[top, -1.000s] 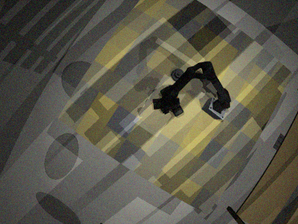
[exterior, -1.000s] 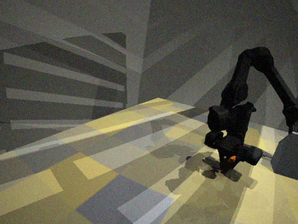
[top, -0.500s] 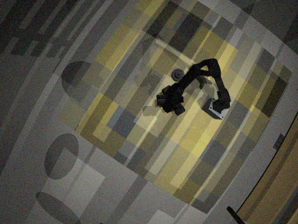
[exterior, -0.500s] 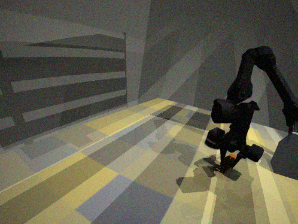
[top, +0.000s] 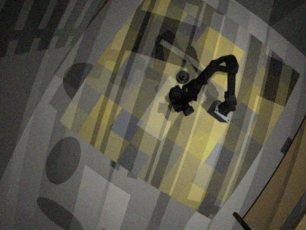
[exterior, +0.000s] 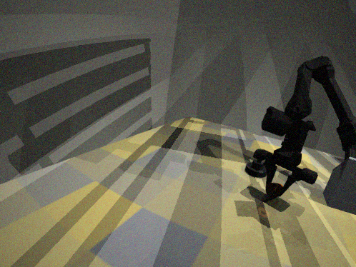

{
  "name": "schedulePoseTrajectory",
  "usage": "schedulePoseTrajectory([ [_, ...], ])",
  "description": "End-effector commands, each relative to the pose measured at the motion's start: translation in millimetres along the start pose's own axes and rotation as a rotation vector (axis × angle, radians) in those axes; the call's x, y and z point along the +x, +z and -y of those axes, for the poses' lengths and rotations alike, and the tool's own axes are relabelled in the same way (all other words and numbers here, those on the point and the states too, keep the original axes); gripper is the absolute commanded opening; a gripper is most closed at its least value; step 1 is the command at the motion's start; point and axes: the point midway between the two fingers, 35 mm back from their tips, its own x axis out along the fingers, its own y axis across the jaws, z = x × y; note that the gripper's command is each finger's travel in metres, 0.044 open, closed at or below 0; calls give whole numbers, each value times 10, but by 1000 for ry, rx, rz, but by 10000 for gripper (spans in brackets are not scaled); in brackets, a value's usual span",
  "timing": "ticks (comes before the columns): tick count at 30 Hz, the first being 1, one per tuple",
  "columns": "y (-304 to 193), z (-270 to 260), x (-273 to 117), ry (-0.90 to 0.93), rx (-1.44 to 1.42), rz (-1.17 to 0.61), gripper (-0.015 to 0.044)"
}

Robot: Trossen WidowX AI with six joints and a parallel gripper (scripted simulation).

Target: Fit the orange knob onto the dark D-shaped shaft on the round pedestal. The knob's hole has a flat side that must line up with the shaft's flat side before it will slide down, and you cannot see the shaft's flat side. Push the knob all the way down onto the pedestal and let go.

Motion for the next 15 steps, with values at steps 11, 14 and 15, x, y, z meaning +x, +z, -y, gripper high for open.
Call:
schedulePoseTrajectory([
  [11,-142,-6,-72,3,-4,232,179],
  [14,-176,-7,-82,3,-5,284,179],
  [15,-187,-7,-85,4,-5,301,179],
])
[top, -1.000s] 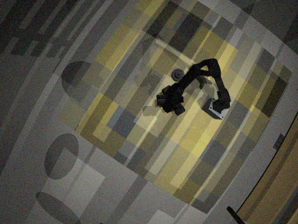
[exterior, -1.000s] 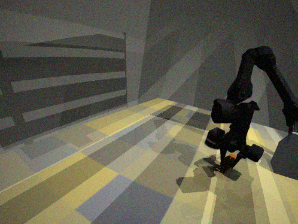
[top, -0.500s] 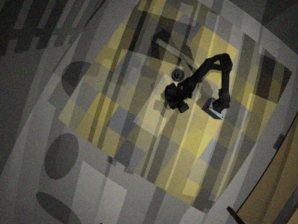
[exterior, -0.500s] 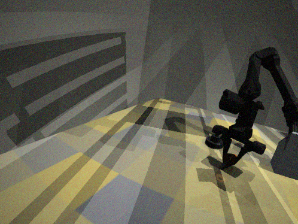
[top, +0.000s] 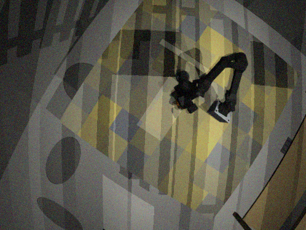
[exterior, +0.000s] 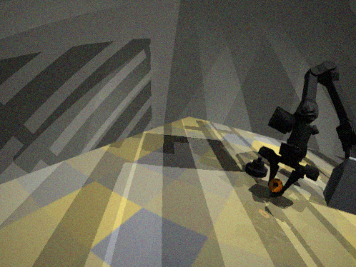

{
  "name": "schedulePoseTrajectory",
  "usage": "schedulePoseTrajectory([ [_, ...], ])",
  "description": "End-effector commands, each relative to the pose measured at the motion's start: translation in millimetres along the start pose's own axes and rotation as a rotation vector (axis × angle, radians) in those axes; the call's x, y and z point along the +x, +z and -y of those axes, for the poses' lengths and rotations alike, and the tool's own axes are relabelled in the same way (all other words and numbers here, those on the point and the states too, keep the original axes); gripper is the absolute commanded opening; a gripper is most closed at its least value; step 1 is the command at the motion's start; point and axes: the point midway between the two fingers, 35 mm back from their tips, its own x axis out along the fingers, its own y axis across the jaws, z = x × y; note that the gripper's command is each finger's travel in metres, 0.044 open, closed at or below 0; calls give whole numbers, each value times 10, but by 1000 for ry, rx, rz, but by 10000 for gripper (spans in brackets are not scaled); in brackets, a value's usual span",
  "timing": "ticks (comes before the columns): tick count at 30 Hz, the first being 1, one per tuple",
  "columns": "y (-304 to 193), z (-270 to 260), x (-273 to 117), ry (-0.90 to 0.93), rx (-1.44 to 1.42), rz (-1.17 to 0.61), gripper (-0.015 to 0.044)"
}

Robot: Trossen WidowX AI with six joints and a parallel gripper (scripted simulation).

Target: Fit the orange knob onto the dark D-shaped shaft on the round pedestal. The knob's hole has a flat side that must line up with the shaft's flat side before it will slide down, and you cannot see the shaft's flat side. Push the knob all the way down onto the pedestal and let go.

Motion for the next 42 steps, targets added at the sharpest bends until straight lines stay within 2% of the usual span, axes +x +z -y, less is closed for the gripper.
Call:
schedulePoseTrajectory([
  [1,-37,-7,-27,0,-4,59,179],
  [30,-363,-23,-116,7,-7,557,179],
  [33,-355,-22,-122,6,-7,527,179],
  [36,-351,-9,-119,4,-3,536,258],
  [42,-351,-9,-119,4,-3,536,260],
])
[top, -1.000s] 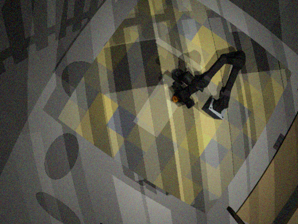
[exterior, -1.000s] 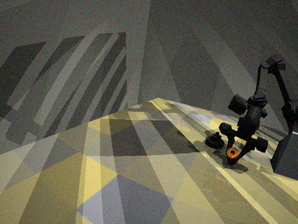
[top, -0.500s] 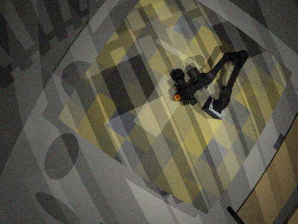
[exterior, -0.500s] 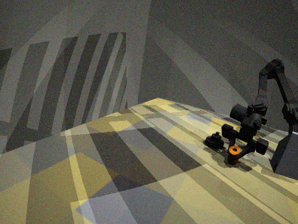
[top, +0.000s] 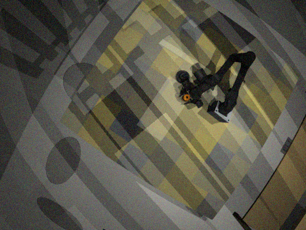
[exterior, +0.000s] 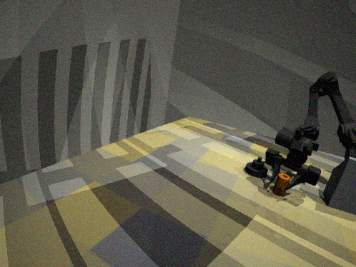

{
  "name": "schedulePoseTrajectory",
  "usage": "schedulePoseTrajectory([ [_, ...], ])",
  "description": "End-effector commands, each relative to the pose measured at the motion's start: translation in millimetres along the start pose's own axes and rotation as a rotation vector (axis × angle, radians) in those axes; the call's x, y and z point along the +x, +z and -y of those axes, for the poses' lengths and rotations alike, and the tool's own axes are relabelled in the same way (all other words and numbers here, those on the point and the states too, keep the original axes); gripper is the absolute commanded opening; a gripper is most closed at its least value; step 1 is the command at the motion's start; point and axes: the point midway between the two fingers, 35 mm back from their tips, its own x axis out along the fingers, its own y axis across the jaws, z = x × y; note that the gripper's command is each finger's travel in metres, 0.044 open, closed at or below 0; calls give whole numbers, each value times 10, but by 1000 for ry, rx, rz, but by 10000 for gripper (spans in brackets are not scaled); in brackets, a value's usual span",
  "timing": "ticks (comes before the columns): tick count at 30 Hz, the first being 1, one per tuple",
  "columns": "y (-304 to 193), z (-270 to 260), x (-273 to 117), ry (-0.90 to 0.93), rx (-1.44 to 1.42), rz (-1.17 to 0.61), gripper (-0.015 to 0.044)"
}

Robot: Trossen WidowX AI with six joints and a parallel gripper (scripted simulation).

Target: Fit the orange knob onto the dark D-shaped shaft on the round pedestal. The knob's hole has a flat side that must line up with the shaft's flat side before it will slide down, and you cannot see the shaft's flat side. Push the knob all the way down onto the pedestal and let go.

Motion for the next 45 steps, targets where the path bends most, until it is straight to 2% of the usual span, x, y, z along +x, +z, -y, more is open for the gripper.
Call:
schedulePoseTrajectory([
  [1,1,3,0,-1,0,1,260],
  [18,1,3,0,-1,0,1,260],
  [25,1,3,0,-1,0,1,440],
  [31,13,7,-7,-1,0,1,440],
  [40,647,25,-387,-2,0,3,440],
  [45,688,-4,-397,29,22,-40,440],
])
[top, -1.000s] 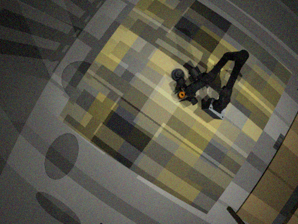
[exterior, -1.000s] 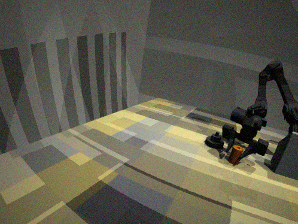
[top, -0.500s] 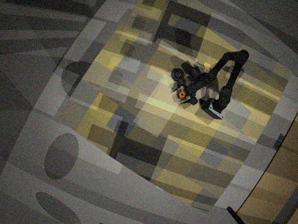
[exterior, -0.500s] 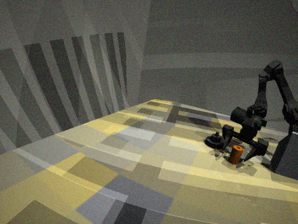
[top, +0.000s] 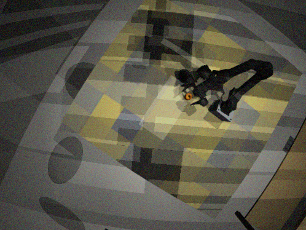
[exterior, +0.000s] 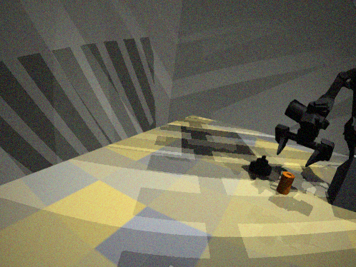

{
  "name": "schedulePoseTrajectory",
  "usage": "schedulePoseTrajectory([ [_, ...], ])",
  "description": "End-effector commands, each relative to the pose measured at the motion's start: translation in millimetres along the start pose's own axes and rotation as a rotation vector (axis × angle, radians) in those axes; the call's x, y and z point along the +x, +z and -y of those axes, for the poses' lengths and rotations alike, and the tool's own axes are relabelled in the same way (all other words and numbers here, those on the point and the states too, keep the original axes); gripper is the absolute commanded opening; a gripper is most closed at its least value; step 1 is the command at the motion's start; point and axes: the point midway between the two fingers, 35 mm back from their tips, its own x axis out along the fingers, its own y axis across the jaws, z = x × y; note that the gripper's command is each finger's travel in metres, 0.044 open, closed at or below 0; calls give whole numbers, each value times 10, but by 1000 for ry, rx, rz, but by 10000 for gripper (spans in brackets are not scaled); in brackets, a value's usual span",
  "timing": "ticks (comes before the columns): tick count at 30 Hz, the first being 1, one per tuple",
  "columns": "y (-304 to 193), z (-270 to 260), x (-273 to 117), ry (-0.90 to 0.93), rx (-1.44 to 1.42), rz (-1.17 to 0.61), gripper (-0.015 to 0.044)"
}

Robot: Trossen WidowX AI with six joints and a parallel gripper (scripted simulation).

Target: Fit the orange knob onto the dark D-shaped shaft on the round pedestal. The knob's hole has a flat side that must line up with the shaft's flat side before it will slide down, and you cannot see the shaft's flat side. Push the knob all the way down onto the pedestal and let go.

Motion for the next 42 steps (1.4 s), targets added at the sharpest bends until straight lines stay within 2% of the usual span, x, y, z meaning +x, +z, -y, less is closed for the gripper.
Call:
schedulePoseTrajectory([
  [1,8,-36,21,55,45,-93,440],
  [4,-13,-105,61,146,106,-332,440],
  [7,-2,-125,24,161,115,-588,440],
  [11,123,-46,-103,56,46,-905,440],
  [13,203,0,-150,-5,6,-990,440],
  [24,211,4,-161,-22,15,-1000,440],
  [34,207,5,-158,-479,853,-918,440],
  [42,206,5,-158,-512,914,-906,440],
])
